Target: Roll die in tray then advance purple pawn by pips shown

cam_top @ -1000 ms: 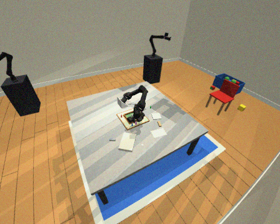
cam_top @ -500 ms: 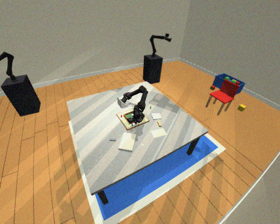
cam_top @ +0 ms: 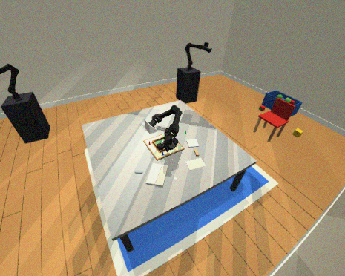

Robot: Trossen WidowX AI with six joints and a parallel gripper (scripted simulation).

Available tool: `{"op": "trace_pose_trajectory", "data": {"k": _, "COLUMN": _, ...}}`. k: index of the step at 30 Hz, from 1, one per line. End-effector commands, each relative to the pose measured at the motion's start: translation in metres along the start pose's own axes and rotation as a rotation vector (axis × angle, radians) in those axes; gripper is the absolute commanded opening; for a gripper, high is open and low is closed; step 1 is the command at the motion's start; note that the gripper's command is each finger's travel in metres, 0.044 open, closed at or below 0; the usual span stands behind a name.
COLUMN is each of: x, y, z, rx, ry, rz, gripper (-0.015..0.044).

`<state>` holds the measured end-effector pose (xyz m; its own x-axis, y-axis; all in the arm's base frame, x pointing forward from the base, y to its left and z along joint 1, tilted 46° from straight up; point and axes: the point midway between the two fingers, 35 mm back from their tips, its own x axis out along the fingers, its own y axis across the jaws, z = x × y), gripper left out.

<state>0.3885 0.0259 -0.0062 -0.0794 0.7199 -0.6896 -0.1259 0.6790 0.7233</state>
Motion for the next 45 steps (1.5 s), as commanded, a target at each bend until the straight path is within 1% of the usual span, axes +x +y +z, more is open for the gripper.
{"op": "trace_pose_trajectory", "data": {"k": 1, "x": -0.026, "y": -0.004, "z": 0.005, "rx": 0.003, "ry": -0.025, "rz": -0.011, "gripper": 0.0000}}
{"op": "trace_pose_trajectory", "data": {"k": 18, "x": -0.108, "y": -0.004, "z": -0.002, "rx": 0.068, "ry": -0.025, "rz": -0.006, "gripper": 0.0000}}
{"op": "trace_pose_trajectory", "data": {"k": 22, "x": -0.108, "y": -0.002, "z": -0.003, "rx": 0.068, "ry": -0.025, "rz": -0.006, "gripper": 0.0000}}
{"op": "trace_pose_trajectory", "data": {"k": 45, "x": -0.083, "y": 0.071, "z": -0.042, "rx": 0.036, "ry": -0.014, "rz": -0.011, "gripper": 0.0000}}
